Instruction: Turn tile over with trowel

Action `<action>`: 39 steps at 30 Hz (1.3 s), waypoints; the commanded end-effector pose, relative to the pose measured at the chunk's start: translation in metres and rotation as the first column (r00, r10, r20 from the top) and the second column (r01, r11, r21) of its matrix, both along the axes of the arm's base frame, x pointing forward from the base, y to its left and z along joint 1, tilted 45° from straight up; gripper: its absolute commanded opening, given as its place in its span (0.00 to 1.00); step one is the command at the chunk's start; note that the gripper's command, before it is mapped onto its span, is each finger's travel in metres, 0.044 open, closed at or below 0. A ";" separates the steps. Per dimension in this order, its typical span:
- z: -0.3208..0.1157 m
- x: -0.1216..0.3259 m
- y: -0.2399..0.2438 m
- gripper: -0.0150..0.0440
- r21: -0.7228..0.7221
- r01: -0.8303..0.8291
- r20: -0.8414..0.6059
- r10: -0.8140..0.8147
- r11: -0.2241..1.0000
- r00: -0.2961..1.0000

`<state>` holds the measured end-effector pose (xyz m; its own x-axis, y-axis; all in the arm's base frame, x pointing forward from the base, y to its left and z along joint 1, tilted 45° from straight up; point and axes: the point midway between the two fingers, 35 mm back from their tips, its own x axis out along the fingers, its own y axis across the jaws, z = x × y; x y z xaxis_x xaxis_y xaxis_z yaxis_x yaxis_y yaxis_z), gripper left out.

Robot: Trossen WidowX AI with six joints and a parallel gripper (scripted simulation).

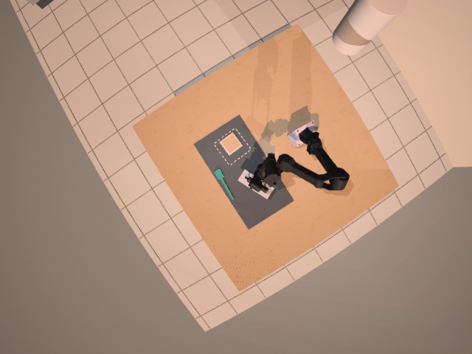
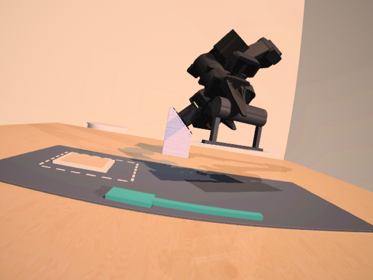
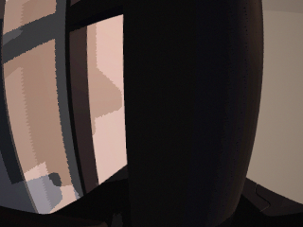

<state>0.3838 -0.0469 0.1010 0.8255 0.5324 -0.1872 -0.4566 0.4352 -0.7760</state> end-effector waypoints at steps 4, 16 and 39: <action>0.031 0.016 0.037 0.25 -0.057 -0.171 0.178 0.179 0.984 0.968; 0.066 0.017 0.104 0.25 -0.207 -0.416 0.399 0.465 0.885 0.790; 0.066 0.013 0.145 0.25 -0.293 -0.500 0.473 0.578 0.815 0.665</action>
